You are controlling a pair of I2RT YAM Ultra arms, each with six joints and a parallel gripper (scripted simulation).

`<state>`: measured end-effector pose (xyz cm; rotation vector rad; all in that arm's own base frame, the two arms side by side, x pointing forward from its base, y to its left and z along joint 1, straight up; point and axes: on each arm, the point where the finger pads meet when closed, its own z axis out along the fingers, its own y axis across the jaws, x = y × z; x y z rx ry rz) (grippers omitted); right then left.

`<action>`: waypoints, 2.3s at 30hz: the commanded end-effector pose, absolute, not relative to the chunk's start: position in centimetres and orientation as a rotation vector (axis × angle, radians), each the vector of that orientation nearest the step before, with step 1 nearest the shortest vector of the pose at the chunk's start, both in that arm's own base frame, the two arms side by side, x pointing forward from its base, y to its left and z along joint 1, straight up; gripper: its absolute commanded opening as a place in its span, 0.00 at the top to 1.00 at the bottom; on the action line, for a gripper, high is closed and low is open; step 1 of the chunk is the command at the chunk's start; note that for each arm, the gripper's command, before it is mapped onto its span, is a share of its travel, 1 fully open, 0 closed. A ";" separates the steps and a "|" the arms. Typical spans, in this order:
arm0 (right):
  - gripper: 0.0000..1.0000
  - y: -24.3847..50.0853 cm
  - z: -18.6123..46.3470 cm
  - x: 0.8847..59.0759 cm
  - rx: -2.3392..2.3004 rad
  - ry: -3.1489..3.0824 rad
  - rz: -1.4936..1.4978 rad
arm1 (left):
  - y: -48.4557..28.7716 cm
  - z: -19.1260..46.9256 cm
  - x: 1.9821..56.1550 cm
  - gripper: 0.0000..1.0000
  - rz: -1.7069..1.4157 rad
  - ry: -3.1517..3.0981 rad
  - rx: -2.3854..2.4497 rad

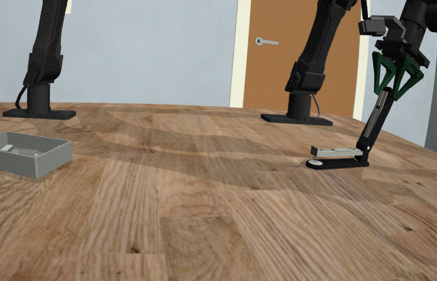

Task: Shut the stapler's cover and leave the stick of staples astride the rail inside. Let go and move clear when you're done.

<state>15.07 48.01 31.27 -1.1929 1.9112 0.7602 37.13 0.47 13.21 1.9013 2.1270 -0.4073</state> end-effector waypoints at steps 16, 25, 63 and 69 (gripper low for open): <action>0.00 47.9 32.4 15.2 -1.183 1.896 0.768 | -1.1 12.4 37.7 0.50 -0.361 2.088 1.875; 0.00 47.9 32.4 15.2 -1.183 1.896 0.768 | -1.0 12.1 37.7 0.50 -0.357 2.090 1.870; 0.00 47.9 32.4 15.2 -1.183 1.896 0.768 | -1.8 12.9 37.6 1.00 -0.237 2.181 1.950; 0.00 47.9 32.4 15.2 -1.183 1.896 0.768 | -2.4 12.7 37.7 1.00 -0.170 2.236 1.993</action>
